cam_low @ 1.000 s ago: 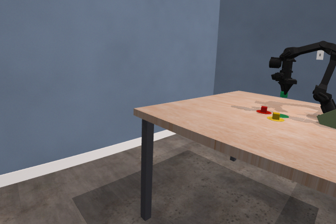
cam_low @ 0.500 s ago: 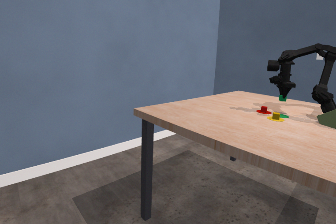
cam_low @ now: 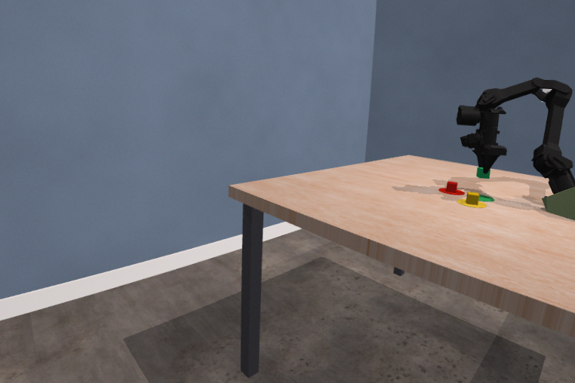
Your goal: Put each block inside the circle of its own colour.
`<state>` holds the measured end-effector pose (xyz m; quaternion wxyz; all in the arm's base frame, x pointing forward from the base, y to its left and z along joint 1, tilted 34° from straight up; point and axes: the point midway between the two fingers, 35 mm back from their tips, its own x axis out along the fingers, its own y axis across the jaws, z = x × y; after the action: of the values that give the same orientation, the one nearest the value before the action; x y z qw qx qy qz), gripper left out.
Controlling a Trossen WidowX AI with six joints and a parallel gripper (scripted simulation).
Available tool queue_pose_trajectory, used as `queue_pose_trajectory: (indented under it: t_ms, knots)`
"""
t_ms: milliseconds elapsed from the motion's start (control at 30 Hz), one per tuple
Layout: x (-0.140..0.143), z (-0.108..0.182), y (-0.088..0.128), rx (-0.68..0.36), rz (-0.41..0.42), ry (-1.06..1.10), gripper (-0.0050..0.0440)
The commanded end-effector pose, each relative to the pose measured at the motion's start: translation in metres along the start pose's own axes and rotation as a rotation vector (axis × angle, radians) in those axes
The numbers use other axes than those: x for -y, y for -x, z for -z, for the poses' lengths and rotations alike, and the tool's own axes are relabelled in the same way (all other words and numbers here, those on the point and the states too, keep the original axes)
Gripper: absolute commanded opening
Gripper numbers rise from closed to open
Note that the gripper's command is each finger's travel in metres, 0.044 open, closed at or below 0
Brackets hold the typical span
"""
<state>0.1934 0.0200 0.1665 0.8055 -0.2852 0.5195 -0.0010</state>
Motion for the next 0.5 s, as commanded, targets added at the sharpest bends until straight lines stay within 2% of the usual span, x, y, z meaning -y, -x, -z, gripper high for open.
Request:
queue_pose_trajectory:
  t_ms: [0,300,467]
  knots:
    - [-0.012,-0.003,-0.003,0.005,0.011,0.0,0.0105]
    - [-0.02,-0.005,-0.006,0.012,0.017,0.002,0.0105]
    - [-0.019,-0.004,-0.021,0.008,0.012,0.005,0.0105]
